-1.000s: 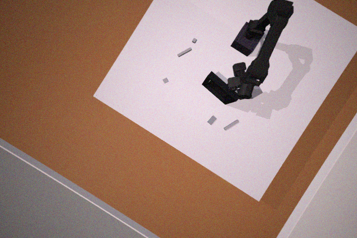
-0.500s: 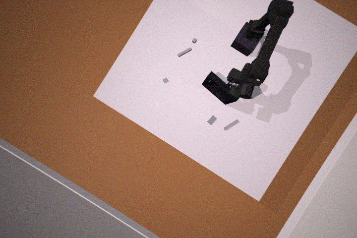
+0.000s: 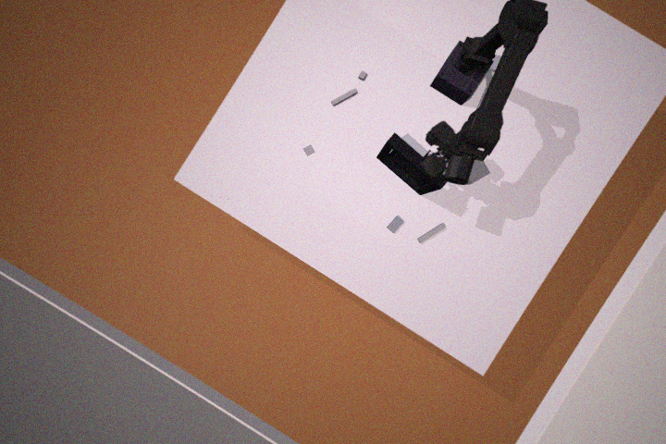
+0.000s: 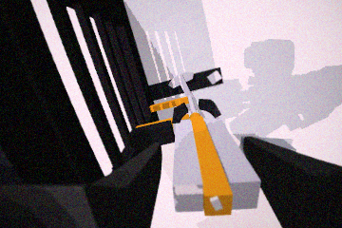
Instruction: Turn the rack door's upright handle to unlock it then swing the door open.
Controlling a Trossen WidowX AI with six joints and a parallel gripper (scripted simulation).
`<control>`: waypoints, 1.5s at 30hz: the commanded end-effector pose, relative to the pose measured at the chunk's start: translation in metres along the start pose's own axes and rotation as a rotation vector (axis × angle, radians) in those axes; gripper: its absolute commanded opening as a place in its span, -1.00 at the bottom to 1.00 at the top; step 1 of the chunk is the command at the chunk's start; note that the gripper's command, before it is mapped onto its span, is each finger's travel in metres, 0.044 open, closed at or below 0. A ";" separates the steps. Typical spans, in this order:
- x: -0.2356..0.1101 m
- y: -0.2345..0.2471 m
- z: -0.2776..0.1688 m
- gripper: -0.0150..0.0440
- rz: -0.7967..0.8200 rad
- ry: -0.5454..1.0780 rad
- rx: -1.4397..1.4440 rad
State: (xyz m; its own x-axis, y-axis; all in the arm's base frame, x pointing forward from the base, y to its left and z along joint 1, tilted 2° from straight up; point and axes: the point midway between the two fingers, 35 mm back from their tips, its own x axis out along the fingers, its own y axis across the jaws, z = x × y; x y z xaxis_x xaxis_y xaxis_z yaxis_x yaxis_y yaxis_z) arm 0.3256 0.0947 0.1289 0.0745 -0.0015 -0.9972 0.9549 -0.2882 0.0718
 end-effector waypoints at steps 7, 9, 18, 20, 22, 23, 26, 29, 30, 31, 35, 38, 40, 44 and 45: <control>0.000 0.000 0.001 0.19 0.000 -0.004 0.008; 0.000 0.000 0.001 0.15 0.000 -0.004 0.008; 0.000 0.000 0.001 -0.05 0.000 -0.004 0.008; 0.000 0.000 0.001 -0.10 0.000 -0.004 0.008; 0.000 0.000 0.001 -0.15 0.000 -0.004 0.008; 0.000 0.000 0.001 -0.17 0.000 -0.004 0.008; 0.000 0.000 0.001 -0.24 0.000 -0.004 0.008; 0.000 0.000 0.001 -0.30 0.000 -0.004 0.008; 0.000 0.000 0.001 -0.33 0.000 -0.004 0.008; 0.000 0.000 0.001 -0.35 0.000 -0.004 0.008; 0.000 0.000 0.001 -0.44 0.000 -0.004 0.008; 0.000 0.000 0.001 -0.46 0.000 -0.004 0.008; 0.000 0.000 0.001 -0.46 0.000 -0.004 -0.005; 0.000 -0.003 0.003 -0.46 0.000 -0.004 -0.086; 0.000 -0.004 0.003 -0.46 0.000 -0.004 -0.107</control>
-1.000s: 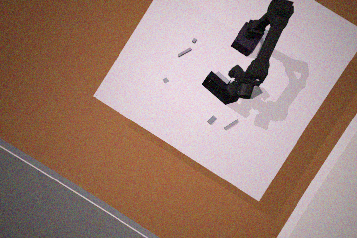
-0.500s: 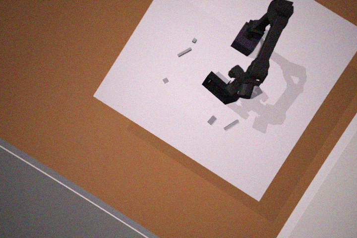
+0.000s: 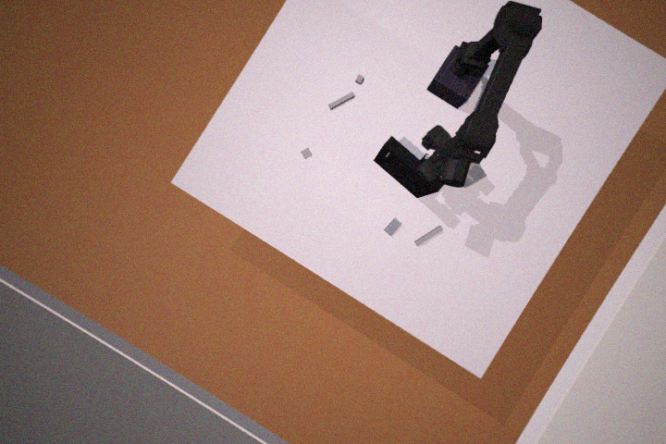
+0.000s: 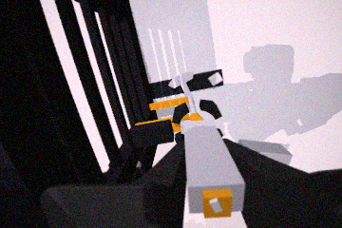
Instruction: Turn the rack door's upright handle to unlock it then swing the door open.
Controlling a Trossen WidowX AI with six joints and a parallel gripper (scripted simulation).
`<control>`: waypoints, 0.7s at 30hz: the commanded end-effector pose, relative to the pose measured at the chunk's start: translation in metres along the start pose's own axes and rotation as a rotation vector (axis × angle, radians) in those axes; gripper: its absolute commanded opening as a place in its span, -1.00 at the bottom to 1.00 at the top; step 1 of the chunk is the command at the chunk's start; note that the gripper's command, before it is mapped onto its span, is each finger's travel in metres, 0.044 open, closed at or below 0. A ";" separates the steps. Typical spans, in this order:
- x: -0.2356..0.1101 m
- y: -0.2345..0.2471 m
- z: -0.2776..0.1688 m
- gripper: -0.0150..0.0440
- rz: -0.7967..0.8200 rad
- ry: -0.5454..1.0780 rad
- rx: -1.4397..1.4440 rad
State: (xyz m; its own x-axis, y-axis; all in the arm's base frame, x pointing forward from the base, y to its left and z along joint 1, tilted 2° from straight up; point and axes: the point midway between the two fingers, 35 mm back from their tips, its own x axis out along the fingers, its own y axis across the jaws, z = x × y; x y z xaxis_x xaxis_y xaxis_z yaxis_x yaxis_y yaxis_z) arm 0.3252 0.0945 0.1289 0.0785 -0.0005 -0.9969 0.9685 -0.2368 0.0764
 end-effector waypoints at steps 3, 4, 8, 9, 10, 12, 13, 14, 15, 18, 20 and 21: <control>0.000 -0.006 0.004 -0.46 -0.005 -0.006 -0.118; 0.000 -0.006 0.004 -0.46 -0.005 -0.006 -0.140; 0.000 -0.009 0.006 -0.46 -0.005 -0.005 -0.224; 0.000 -0.010 0.007 -0.46 -0.006 -0.005 -0.246; 0.000 -0.011 0.008 -0.46 -0.006 -0.005 -0.268; 0.000 -0.014 0.009 -0.46 -0.006 -0.005 -0.310; 0.000 -0.015 0.010 -0.46 -0.006 -0.005 -0.330; 0.000 -0.016 0.011 -0.46 -0.006 -0.005 -0.350; 0.000 -0.017 0.012 -0.46 -0.007 -0.005 -0.370; 0.001 -0.021 0.015 -0.46 -0.007 -0.005 -0.429; 0.001 -0.024 0.017 -0.46 -0.008 -0.006 -0.468; 0.001 -0.025 0.019 -0.46 -0.008 -0.006 -0.488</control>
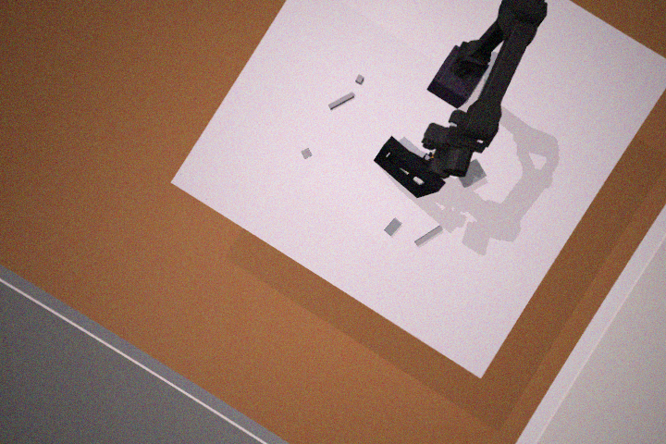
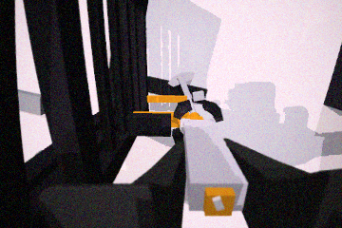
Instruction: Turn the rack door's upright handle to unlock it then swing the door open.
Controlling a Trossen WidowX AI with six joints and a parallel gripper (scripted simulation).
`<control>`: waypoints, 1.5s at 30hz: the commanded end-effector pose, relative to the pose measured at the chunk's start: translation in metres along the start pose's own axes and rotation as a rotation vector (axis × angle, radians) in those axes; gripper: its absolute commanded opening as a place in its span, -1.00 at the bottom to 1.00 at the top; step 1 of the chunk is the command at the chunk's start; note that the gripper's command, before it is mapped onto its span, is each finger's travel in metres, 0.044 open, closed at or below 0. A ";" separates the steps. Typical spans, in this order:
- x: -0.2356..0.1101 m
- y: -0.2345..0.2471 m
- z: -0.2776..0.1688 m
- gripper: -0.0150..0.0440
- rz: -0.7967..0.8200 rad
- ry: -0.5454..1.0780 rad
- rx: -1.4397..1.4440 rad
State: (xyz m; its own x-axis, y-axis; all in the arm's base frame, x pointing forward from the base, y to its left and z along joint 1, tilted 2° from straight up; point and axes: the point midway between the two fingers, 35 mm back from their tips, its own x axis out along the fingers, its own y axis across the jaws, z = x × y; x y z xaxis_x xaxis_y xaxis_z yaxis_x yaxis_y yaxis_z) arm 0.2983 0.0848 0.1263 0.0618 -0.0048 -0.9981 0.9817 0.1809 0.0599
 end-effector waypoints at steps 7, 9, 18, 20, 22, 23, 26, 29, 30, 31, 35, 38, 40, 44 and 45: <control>0.000 -0.016 0.007 -0.46 0.007 -0.004 -0.199; 0.000 -0.021 0.009 -0.46 0.007 -0.004 -0.235; 0.001 -0.039 0.019 -0.46 0.004 -0.006 -0.396; 0.001 -0.043 0.022 -0.46 0.004 -0.006 -0.430; 0.001 -0.046 0.025 -0.46 0.003 -0.006 -0.460; 0.001 -0.048 0.026 -0.46 0.003 -0.006 -0.476; 0.001 -0.053 0.030 -0.46 0.002 -0.007 -0.522; 0.001 -0.057 0.034 -0.46 0.002 -0.007 -0.567; 0.001 -0.059 0.036 -0.46 0.001 -0.007 -0.582; 0.001 -0.060 0.038 -0.46 0.001 -0.008 -0.598; 0.001 -0.066 0.044 -0.46 0.000 -0.008 -0.658; 0.001 -0.069 0.048 -0.46 0.000 -0.009 -0.698; 0.001 -0.071 0.051 -0.46 -0.001 -0.009 -0.726; 0.001 -0.076 0.058 -0.46 -0.002 -0.009 -0.781; 0.001 -0.077 0.059 -0.46 -0.002 -0.010 -0.794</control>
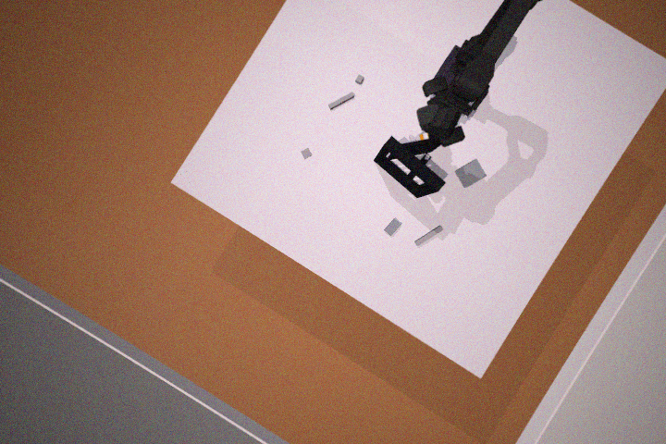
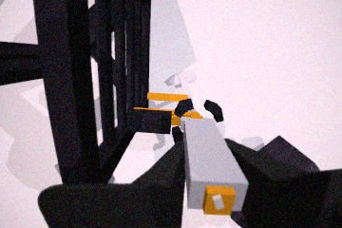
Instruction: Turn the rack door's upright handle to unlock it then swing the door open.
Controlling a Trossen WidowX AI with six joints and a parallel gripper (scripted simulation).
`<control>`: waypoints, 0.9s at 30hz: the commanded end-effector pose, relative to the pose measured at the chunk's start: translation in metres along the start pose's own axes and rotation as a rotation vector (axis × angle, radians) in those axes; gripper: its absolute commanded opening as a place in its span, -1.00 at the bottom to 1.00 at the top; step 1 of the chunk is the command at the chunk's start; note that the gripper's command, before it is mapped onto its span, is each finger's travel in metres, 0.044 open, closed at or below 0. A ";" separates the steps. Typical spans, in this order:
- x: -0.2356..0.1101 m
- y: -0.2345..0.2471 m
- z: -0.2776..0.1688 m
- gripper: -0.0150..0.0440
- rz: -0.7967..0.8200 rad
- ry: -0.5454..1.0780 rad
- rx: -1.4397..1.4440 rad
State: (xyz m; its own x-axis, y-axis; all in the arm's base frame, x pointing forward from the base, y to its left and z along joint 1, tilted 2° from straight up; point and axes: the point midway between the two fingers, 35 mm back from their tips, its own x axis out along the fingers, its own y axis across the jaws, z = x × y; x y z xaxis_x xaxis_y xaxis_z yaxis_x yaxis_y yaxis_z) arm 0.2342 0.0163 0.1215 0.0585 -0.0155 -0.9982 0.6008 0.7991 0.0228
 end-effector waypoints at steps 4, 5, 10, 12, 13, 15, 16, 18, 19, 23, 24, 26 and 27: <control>0.000 -0.011 0.004 -0.46 0.004 -0.005 -0.105; 0.000 -0.012 0.005 -0.46 0.004 -0.005 -0.119; 0.000 -0.021 0.008 -0.46 0.003 -0.005 -0.187; 0.000 -0.025 0.009 -0.46 0.003 -0.006 -0.214; 0.000 -0.026 0.010 -0.46 0.002 -0.006 -0.227; 0.000 -0.030 0.012 -0.46 0.002 -0.006 -0.253; 0.000 -0.031 0.013 -0.46 0.002 -0.006 -0.266; 0.000 -0.034 0.014 -0.46 0.001 -0.006 -0.290; 0.000 -0.036 0.015 -0.46 0.001 -0.006 -0.303; 0.000 -0.042 0.019 -0.46 0.000 -0.007 -0.353; 0.000 -0.043 0.020 -0.46 0.000 -0.007 -0.365; 0.000 -0.046 0.021 -0.46 -0.001 -0.007 -0.390; 0.000 -0.048 0.022 -0.46 -0.001 -0.007 -0.403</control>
State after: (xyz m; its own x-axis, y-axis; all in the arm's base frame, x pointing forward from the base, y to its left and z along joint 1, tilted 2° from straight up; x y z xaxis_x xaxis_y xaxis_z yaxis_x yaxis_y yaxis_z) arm 0.2225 -0.0320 0.1213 0.0588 -0.0221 -0.9980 0.2849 0.9586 -0.0044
